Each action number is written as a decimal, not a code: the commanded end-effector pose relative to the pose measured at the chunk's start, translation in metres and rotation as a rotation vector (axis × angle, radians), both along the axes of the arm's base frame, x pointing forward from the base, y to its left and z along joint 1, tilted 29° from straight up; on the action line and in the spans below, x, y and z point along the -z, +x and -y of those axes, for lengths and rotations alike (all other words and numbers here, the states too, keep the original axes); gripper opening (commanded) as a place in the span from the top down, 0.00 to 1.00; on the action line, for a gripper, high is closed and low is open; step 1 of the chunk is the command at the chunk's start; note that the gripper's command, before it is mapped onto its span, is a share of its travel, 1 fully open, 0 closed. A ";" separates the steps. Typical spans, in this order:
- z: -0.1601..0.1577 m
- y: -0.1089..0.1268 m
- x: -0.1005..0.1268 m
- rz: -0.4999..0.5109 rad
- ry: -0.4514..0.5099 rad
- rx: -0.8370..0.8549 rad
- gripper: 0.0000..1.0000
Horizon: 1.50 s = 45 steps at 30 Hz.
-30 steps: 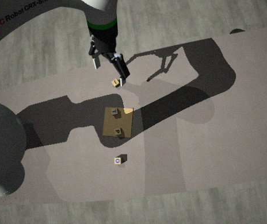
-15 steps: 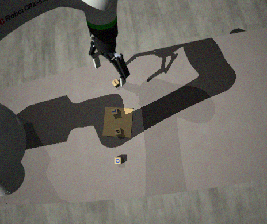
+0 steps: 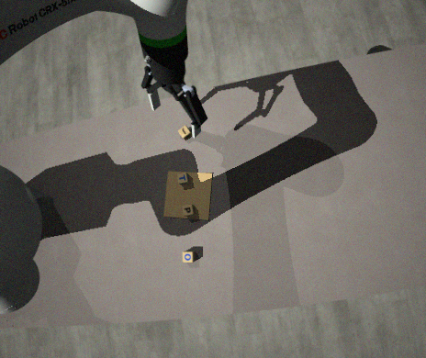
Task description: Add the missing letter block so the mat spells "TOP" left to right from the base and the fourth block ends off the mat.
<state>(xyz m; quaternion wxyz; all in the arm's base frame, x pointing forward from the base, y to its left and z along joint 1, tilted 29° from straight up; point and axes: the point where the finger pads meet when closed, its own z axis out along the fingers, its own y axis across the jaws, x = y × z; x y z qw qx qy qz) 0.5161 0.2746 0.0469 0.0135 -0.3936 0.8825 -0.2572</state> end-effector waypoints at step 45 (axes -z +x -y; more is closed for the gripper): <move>0.148 0.007 0.007 0.000 0.000 0.000 0.00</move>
